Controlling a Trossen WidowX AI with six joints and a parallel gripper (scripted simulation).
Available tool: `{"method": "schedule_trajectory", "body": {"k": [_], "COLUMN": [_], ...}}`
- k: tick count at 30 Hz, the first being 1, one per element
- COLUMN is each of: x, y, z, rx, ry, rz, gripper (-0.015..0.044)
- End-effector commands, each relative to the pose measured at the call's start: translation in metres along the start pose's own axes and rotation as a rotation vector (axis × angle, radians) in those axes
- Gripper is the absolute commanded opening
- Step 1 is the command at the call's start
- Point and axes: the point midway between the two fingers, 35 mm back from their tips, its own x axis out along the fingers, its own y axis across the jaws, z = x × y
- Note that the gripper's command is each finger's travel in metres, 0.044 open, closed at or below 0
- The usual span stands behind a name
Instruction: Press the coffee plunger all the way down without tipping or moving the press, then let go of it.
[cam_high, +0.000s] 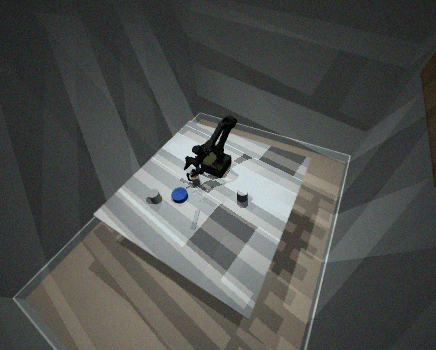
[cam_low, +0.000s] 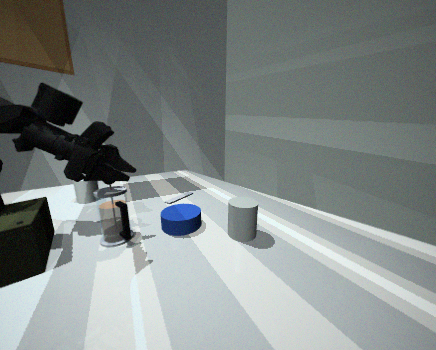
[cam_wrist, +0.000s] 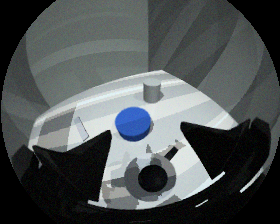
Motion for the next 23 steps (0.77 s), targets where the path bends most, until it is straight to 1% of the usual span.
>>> {"method": "schedule_trajectory", "body": {"k": [1,8,23], "x": [-0.017,-0.077,-0.078], "y": [0.001,0.003,0.003], "z": [0.019,0.040,0.039], "rx": [-0.005,-0.011,-0.011], "ry": [-0.017,0.001,0.001], "rz": [-0.003,0.002,0.002], "gripper": [0.0440,0.0440,0.0440]}}
